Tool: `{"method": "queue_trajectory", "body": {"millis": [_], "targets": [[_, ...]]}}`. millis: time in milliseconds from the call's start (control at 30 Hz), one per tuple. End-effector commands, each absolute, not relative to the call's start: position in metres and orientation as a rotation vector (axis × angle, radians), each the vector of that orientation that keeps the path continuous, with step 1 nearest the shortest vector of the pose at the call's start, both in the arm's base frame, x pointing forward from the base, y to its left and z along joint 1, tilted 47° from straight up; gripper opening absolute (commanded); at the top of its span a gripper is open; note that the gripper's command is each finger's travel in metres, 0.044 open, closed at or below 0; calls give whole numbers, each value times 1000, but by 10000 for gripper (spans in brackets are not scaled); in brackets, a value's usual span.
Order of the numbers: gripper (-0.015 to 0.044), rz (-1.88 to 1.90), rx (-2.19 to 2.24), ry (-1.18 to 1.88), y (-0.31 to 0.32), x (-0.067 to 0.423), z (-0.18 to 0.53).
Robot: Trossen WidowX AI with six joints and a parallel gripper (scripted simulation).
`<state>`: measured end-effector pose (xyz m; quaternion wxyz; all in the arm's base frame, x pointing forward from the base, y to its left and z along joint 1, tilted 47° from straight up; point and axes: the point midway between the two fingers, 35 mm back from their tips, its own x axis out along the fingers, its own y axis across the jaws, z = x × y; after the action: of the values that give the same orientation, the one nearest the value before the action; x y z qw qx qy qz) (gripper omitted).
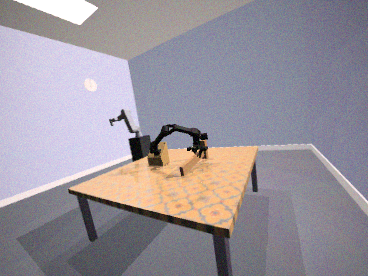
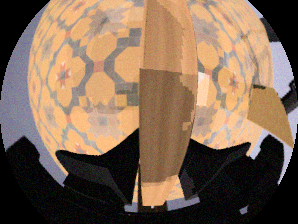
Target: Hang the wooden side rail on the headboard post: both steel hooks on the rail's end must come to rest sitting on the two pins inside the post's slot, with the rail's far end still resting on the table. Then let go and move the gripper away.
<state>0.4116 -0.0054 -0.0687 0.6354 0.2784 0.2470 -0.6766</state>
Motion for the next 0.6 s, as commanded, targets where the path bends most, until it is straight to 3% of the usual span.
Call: {"method": "queue_trajectory", "body": {"millis": [0, 567], "targets": [[0, -1531, 638, 563, 2, 412, -69], [0, -1531, 638, 563, 3, 413, -70]]}}
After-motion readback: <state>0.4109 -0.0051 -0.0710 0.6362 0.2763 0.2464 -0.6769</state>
